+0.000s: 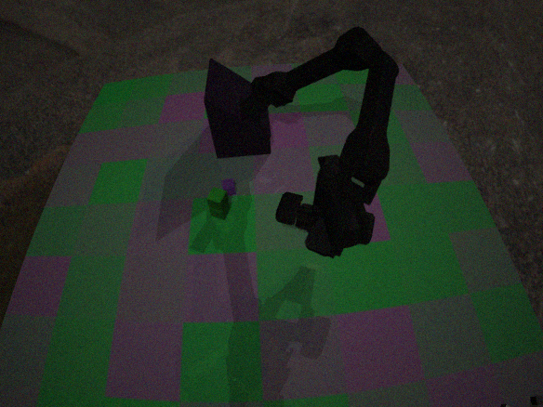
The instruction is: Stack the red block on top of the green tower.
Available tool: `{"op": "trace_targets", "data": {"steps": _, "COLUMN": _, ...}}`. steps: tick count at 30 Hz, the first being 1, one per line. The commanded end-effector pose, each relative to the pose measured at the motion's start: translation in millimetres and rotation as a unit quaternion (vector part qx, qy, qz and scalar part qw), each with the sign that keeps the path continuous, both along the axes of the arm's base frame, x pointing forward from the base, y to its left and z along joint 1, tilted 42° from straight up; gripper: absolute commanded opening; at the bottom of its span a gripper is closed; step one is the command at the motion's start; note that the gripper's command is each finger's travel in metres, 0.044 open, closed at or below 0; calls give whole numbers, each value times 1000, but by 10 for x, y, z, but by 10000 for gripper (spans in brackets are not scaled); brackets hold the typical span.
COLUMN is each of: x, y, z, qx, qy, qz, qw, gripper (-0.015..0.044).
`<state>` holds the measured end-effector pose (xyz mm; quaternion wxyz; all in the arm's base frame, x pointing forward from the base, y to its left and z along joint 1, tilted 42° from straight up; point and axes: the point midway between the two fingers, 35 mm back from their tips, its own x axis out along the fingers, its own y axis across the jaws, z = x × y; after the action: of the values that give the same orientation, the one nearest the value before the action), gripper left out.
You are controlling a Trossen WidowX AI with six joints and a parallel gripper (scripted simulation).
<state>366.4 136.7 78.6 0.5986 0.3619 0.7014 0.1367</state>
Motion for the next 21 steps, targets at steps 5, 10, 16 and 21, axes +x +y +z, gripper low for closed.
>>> {"op": "trace_targets", "data": {"steps": 5, "x": 14, "y": -270, "z": 321, "qx": 2, "qy": -5, "qz": 1, "qw": 1000, "gripper": 0}}
{"op": "trace_targets", "data": {"steps": 10, "x": 17, "y": -433, "z": 498, "qx": 1, "qy": -5, "qz": 1, "qw": 1000, "gripper": 0}}
{"op": "trace_targets", "data": {"steps": 16, "x": 25, "y": -451, "z": 497, "qx": 0, "qy": -5, "qz": -1, "qw": 1000, "gripper": 0}}
{"op": "trace_targets", "data": {"steps": 21, "x": 20, "y": -566, "z": 431, "qx": -2, "qy": -6, "qz": 0, "qw": 1000, "gripper": 0}}
